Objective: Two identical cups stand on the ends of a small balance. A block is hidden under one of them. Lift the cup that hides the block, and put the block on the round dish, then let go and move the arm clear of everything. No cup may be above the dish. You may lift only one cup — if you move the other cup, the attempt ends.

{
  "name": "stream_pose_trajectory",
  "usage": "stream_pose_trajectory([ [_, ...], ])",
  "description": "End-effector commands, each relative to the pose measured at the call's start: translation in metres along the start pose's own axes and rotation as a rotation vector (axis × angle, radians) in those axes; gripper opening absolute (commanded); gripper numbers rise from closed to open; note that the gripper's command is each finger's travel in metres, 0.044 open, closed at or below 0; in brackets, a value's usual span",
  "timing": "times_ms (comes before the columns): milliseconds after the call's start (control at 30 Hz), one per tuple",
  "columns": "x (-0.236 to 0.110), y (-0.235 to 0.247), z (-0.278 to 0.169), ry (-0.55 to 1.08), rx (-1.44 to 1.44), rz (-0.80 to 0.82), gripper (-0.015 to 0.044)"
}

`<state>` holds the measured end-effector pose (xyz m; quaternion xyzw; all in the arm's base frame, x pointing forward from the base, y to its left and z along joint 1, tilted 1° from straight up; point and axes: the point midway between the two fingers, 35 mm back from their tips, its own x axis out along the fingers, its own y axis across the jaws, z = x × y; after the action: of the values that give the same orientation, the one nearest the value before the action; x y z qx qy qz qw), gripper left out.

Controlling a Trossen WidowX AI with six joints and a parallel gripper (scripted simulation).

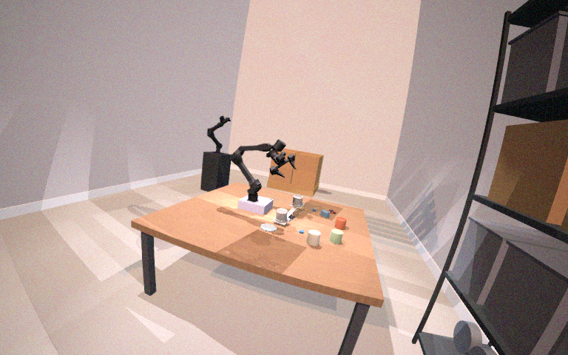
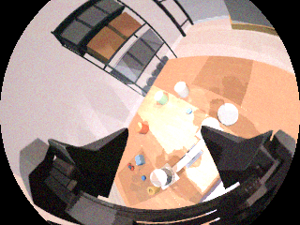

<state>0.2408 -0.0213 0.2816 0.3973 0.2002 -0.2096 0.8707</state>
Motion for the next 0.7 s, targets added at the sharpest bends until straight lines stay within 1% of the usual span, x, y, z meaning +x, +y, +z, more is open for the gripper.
stream_pose_trajectory([
  [0,-0.003,-0.005,-0.02,0.048,-0.11,-0.007,0.044],
  [333,-0.014,-0.018,-0.066,0.167,-0.408,-0.003,0.044],
  [667,-0.026,-0.038,-0.102,0.258,-0.729,0.025,0.044],
])
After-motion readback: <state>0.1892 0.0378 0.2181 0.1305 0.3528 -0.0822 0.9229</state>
